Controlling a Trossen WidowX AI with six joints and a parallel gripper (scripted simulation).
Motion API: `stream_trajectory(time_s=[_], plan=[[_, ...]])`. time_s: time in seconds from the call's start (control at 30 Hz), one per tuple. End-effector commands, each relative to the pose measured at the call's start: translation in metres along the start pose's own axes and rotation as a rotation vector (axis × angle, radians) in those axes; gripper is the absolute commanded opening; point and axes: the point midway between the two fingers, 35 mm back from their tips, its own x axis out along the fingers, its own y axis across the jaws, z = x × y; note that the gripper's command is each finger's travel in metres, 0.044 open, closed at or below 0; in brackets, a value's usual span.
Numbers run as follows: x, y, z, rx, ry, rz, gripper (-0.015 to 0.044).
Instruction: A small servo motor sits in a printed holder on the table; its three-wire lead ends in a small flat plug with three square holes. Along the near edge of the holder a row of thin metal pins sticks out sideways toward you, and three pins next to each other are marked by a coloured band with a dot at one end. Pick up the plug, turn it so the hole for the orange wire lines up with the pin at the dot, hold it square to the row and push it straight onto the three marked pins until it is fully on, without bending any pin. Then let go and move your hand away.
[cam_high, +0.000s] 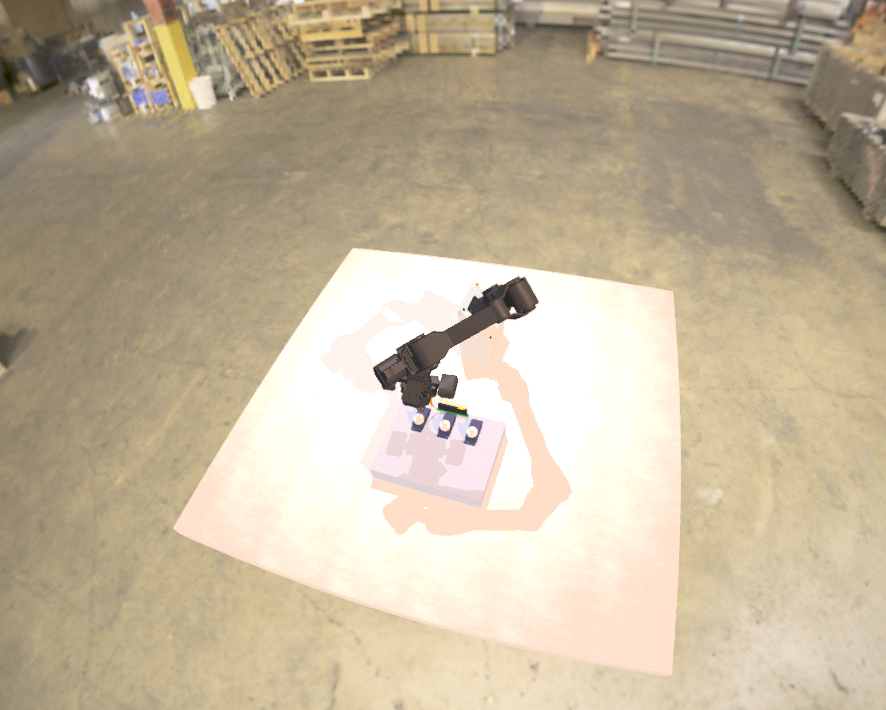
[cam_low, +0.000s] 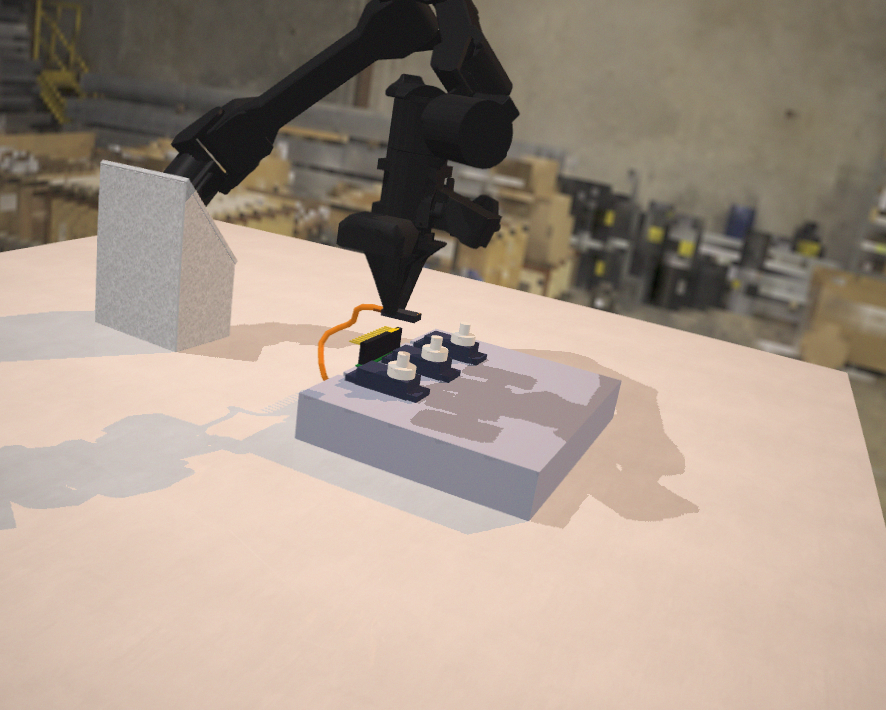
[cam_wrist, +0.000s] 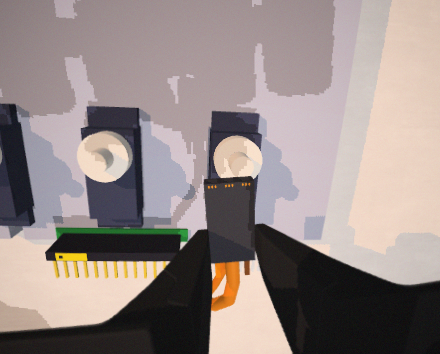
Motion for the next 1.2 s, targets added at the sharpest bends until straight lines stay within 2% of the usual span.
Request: stream_trajectory(time_s=[0.0,1.17], plan=[[-0.001,0.017,-0.012,0.023,-0.002,0.006,0.0],[0.014,0.105,-0.116,0.122,0.003,0.013,0.0]])
